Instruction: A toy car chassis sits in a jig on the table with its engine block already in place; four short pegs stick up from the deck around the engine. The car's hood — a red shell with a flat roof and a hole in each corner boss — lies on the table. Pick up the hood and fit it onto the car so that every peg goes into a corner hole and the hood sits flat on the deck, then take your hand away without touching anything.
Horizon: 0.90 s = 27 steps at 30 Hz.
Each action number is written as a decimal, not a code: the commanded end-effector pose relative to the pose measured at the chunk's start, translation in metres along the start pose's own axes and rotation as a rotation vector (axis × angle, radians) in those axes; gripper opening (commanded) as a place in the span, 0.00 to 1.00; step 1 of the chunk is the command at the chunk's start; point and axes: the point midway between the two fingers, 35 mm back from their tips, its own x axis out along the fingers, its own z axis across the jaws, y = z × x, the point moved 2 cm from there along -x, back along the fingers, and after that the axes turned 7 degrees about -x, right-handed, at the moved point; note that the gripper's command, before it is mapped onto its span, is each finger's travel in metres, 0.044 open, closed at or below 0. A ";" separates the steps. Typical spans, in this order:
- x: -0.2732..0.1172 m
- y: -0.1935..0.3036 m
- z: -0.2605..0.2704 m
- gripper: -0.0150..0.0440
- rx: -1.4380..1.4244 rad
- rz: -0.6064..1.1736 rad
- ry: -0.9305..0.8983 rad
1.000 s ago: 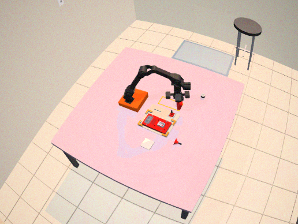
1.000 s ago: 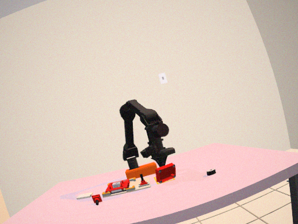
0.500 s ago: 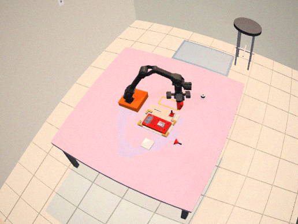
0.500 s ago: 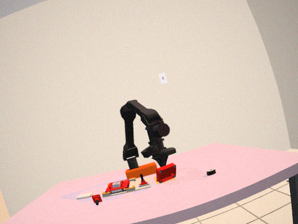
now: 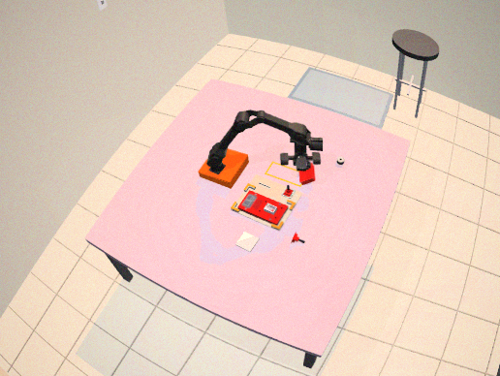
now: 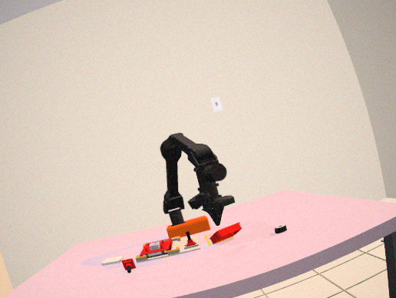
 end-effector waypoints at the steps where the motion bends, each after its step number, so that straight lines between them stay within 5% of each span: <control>1: -0.028 -0.001 0.004 0.25 0.004 0.002 -0.014; 6: -0.076 0.000 -0.001 0.25 0.004 0.002 -0.014; 27: -0.072 -0.001 0.000 0.25 0.002 -0.006 -0.027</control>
